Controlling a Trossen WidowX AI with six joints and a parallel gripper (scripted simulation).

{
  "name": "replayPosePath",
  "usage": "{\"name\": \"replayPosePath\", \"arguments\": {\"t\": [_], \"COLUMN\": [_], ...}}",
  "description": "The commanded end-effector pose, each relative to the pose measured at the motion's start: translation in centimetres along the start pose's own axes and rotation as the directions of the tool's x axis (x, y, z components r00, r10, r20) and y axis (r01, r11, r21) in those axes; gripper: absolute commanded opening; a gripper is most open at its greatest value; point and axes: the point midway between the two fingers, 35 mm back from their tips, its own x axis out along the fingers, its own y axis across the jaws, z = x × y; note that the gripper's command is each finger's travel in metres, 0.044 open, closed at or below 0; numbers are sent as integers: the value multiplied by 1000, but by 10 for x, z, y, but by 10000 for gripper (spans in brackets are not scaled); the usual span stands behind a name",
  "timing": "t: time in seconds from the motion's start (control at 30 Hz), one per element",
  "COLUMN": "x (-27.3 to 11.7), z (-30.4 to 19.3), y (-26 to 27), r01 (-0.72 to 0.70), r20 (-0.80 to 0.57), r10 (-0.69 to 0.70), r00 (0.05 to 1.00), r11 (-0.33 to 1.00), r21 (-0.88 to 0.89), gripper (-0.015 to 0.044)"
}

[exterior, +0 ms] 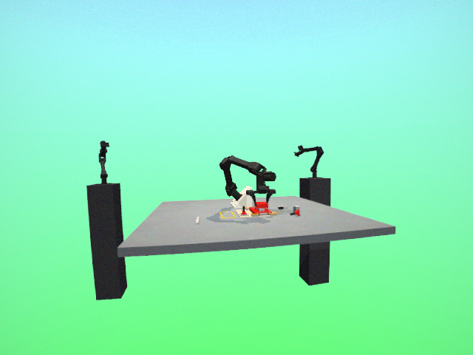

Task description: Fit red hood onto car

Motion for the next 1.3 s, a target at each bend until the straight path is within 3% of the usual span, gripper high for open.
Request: {"name": "replayPosePath", "arguments": {"t": [0.0,1.27], "x": [1,10], "z": [-1,1], "y": [0,0], "r01": [6,6], "r20": [1,1], "r10": [-6,-6], "r00": [1000,1000], "r11": [1000,1000], "r21": [-9,-9], "gripper": [0,0]}}
